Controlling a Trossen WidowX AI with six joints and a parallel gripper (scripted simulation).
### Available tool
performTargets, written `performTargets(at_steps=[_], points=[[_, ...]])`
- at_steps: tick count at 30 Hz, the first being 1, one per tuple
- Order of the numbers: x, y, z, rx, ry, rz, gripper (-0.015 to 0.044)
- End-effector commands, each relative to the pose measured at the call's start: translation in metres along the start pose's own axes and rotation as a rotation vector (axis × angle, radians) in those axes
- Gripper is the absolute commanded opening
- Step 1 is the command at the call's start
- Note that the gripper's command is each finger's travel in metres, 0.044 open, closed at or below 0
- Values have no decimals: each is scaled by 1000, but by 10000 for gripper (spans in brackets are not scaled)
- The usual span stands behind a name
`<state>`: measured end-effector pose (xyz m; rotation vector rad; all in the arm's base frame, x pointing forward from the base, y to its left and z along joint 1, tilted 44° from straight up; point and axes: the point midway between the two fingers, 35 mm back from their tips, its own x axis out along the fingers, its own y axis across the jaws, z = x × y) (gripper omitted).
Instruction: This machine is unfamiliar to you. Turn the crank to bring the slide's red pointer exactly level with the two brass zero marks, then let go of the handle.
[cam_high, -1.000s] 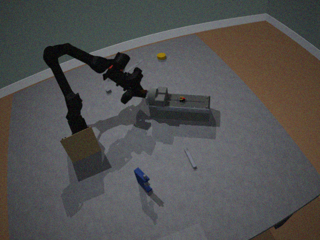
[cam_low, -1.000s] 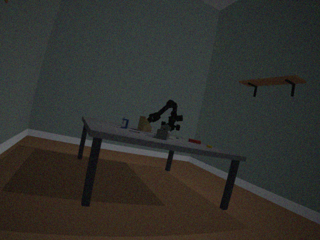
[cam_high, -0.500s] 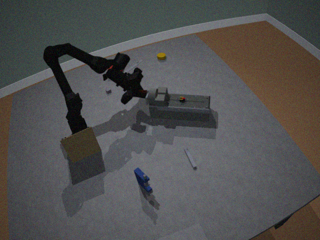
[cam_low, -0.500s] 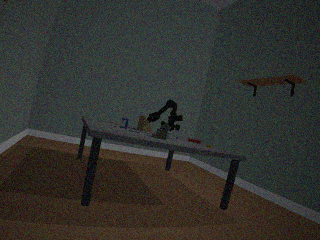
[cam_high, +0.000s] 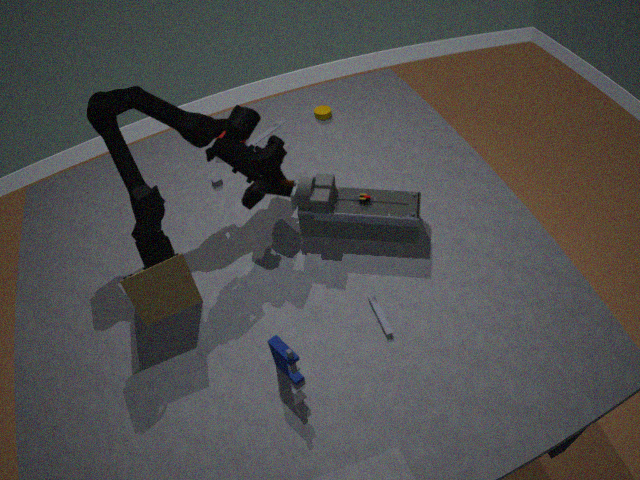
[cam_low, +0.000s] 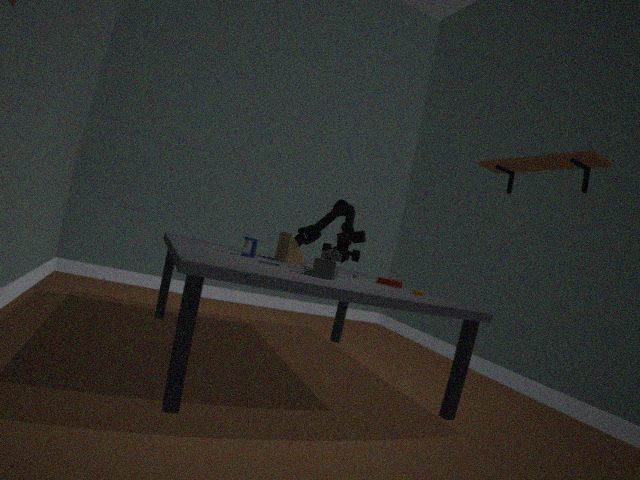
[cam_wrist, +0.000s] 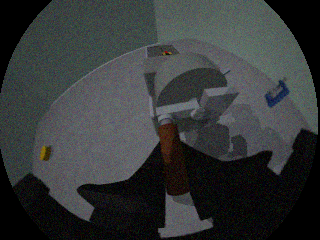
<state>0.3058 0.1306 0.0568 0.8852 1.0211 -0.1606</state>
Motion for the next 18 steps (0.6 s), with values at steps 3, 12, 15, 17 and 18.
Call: performTargets(at_steps=[3, 12, 15, 17, 18], points=[[0, 0, 0, 0, 0, 0, 105], [0, 0, 0, 0, 0, 0, 341], [0, 0, 0, 0, 0, 0, 420], [-1, 0, 1, 0, 0, 0, 440], [-2, 0, 3, 0, 0, 0, 440]])
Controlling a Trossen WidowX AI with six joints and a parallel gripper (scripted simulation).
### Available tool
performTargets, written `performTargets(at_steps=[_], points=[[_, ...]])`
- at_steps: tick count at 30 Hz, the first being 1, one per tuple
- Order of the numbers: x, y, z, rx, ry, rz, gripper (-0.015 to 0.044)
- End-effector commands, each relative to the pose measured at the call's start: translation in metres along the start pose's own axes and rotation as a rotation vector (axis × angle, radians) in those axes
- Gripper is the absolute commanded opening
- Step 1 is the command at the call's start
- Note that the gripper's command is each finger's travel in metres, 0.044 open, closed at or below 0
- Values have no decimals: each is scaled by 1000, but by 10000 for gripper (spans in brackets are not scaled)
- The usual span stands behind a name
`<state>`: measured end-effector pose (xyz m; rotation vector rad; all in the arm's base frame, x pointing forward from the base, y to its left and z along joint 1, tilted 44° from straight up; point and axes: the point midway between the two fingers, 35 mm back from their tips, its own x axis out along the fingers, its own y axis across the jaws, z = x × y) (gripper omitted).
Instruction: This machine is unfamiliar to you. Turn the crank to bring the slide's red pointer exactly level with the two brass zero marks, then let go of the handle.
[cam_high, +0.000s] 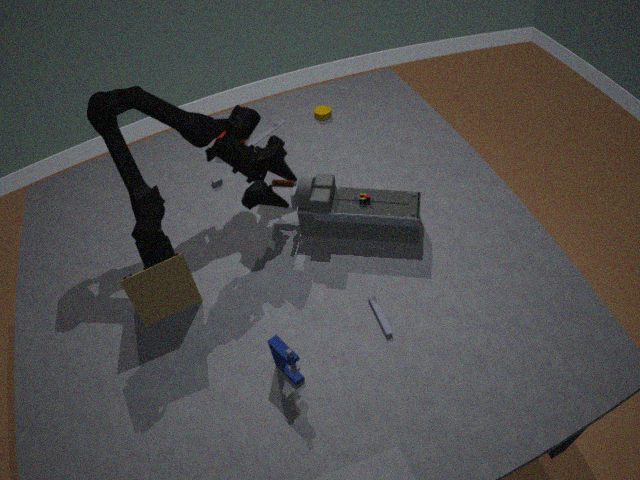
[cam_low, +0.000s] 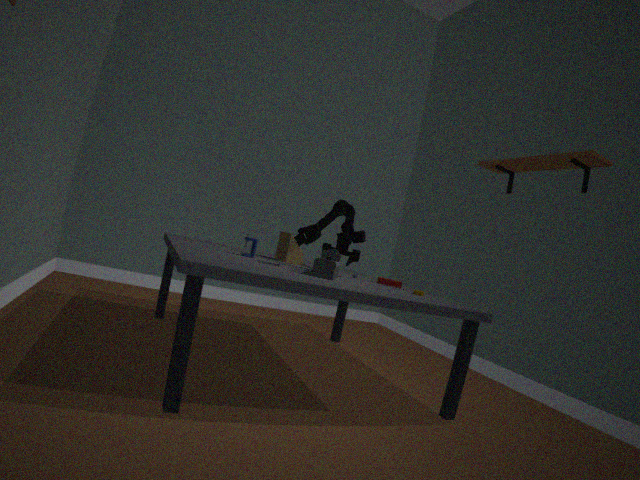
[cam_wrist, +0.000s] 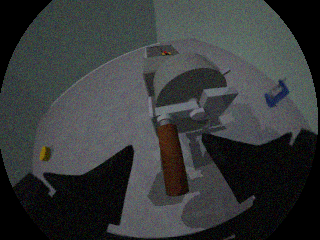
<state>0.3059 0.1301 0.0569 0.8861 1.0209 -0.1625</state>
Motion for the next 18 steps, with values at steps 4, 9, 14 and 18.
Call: performTargets(at_steps=[4, 9, 14, 18], points=[[-15, 1, 17, -2, 0, 0, 440], [-33, 1, 33, -2, -1, 0, 440], [-41, 1, 44, -2, -2, -2, 440], [-60, 2, 67, -1, -4, -7, 440]])
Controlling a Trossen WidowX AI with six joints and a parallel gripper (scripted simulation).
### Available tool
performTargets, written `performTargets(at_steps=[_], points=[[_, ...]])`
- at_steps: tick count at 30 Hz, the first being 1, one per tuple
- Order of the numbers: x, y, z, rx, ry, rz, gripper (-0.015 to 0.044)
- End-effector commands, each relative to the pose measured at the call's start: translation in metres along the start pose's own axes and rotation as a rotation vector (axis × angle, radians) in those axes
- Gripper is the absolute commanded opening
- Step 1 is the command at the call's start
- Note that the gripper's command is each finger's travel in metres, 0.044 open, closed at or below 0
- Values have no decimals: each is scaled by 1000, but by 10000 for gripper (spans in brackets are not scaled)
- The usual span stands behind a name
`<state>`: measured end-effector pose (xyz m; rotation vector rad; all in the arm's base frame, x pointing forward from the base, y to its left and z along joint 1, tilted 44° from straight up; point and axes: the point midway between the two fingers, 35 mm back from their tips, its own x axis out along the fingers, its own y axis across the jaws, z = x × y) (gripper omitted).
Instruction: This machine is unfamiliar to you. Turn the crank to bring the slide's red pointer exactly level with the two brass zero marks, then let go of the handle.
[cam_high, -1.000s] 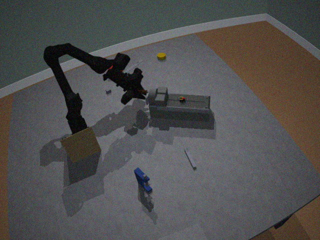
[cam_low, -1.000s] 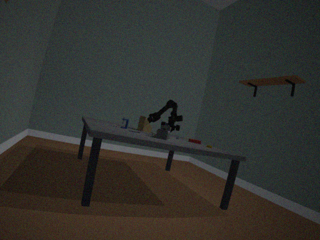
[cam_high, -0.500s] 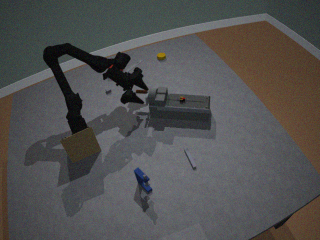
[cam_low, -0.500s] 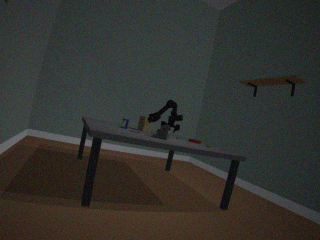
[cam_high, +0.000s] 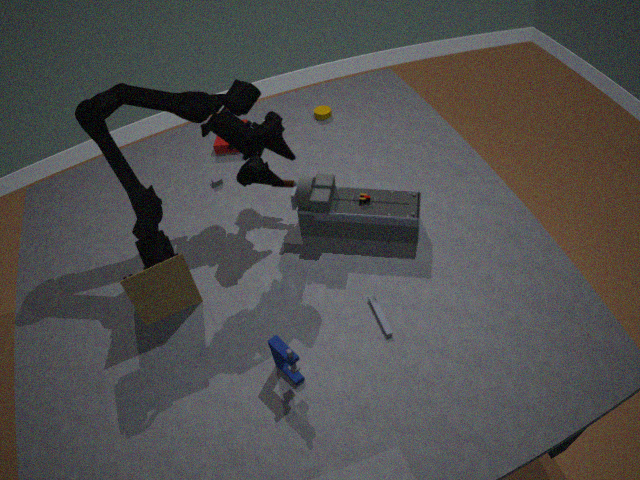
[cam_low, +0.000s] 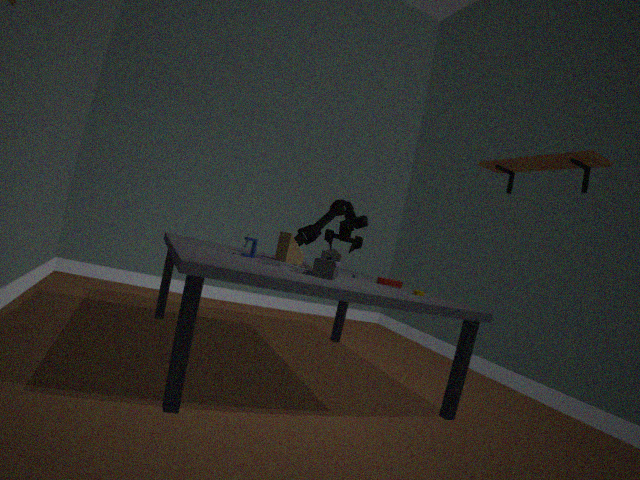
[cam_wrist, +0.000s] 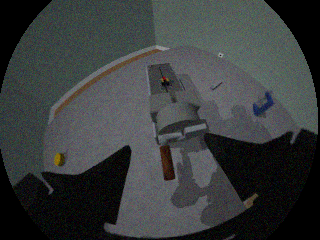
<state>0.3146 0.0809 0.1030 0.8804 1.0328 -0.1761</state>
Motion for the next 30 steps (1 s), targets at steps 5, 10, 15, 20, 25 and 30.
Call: performTargets(at_steps=[5, 10, 15, 20, 25, 30], points=[[-42, 1, 42, -1, -11, 9, 440], [-48, 0, 51, -13, -5, 13, 440], [-31, -5, 66, -114, 50, 48, 440], [-13, -13, 83, -214, 96, 101, 440], [3, -25, 100, -310, 125, 168, 440], [18, -41, 118, -398, 136, 244, 440]])
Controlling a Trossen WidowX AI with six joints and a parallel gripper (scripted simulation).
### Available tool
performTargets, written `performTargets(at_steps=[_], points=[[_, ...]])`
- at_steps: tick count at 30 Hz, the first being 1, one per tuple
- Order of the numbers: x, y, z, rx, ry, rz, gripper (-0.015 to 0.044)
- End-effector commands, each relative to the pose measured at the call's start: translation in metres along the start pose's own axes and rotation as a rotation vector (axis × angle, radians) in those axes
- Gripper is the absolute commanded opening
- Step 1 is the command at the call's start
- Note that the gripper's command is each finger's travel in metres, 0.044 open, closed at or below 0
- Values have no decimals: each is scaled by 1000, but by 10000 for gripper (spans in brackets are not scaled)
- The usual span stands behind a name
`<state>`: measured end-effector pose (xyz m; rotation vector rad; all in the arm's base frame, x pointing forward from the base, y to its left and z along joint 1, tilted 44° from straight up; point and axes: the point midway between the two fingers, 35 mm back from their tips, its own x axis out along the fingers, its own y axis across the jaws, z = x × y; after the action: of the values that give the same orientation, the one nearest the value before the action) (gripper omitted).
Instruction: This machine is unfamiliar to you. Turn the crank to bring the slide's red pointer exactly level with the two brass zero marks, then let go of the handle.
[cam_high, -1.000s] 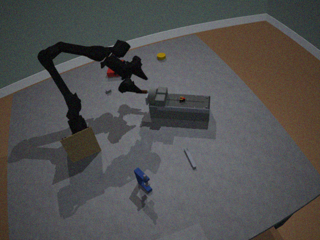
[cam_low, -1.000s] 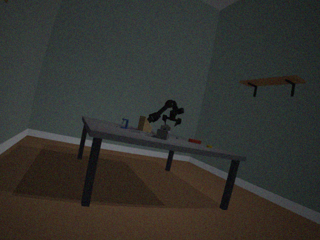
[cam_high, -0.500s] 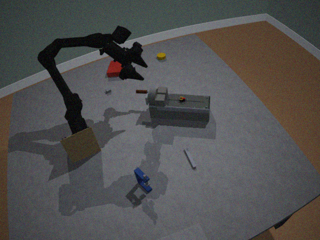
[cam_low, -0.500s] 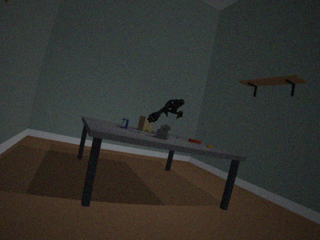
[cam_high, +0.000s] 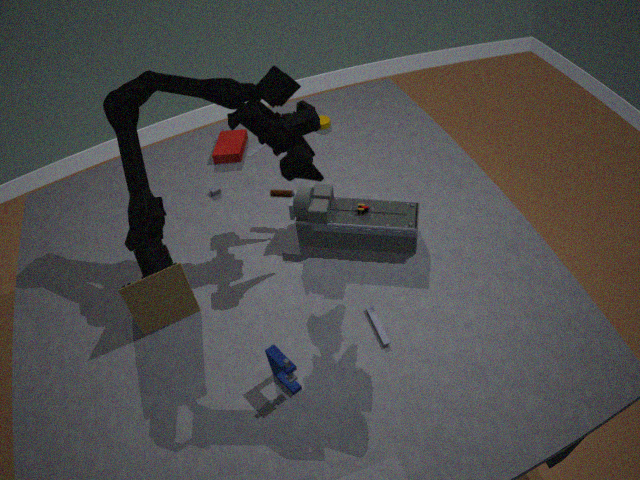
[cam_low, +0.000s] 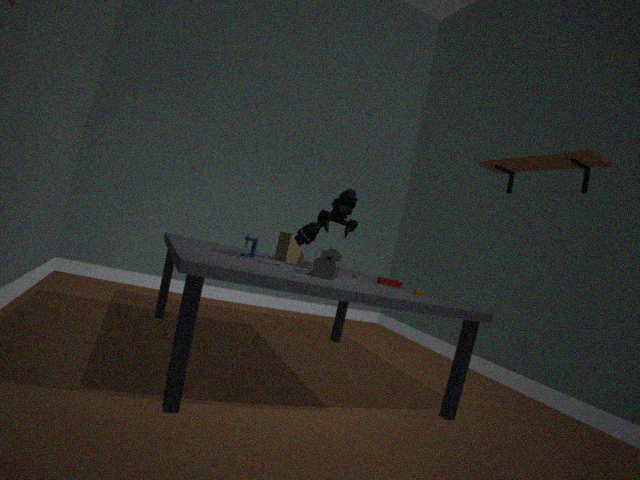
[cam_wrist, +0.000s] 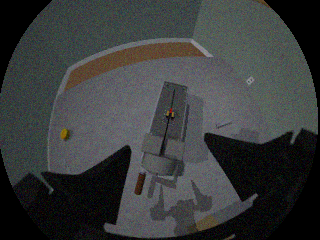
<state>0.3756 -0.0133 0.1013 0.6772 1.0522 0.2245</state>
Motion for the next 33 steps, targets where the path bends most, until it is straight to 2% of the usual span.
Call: performTargets(at_steps=[1, 10, 13, 21, 33], points=[[6, -19, 10, -70, 0, 58, 440], [17, -60, 25, -242, -42, 189, 440], [21, -60, 23, -246, -44, 192, 440], [61, -56, -6, -246, -44, 193, 440], [61, -56, -6, -246, -44, 193, 440]])
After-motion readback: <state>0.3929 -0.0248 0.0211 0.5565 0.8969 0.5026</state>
